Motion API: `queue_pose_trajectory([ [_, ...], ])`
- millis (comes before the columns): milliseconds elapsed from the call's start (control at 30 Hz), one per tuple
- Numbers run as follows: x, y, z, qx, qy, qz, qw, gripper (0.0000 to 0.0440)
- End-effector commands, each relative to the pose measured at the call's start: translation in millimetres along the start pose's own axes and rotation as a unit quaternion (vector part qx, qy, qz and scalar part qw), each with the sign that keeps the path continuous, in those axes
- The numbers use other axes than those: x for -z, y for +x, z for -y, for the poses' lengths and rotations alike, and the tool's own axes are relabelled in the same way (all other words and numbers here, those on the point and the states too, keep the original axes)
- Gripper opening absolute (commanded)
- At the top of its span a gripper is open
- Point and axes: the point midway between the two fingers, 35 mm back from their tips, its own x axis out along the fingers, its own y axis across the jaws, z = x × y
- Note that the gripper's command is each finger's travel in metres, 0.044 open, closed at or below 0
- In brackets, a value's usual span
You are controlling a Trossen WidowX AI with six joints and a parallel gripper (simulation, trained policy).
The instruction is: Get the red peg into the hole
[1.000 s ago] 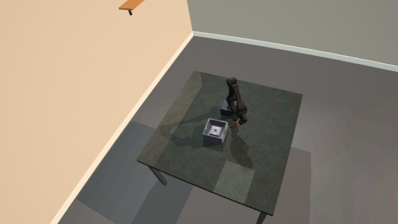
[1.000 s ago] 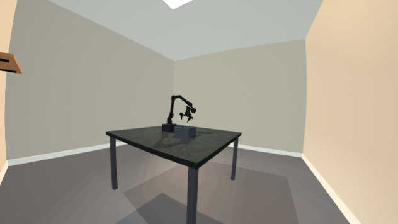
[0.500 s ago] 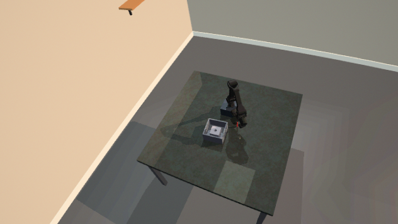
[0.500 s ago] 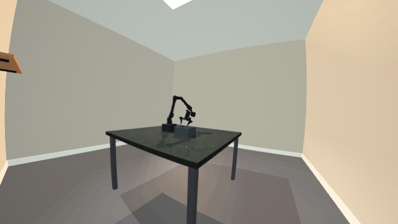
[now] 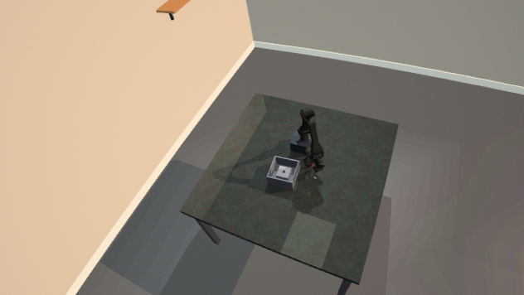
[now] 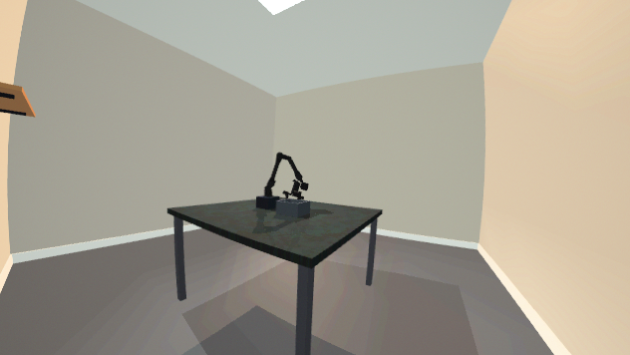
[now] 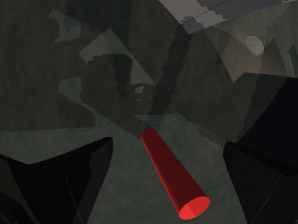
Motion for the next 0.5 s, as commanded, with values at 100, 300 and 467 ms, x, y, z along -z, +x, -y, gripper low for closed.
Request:
queue_pose_trajectory([
  [100, 2.8, 22.4, 5.7, 0.019, -0.001, -0.004, 1.0, 0.0209],
  [300, 5.4, 34.0, 11.0, 0.038, -0.003, -0.012, 0.999, 0.0051],
  [467, 1.8, 33.1, 12.2, 0.047, -0.008, -0.004, 0.999, 0.0],
])
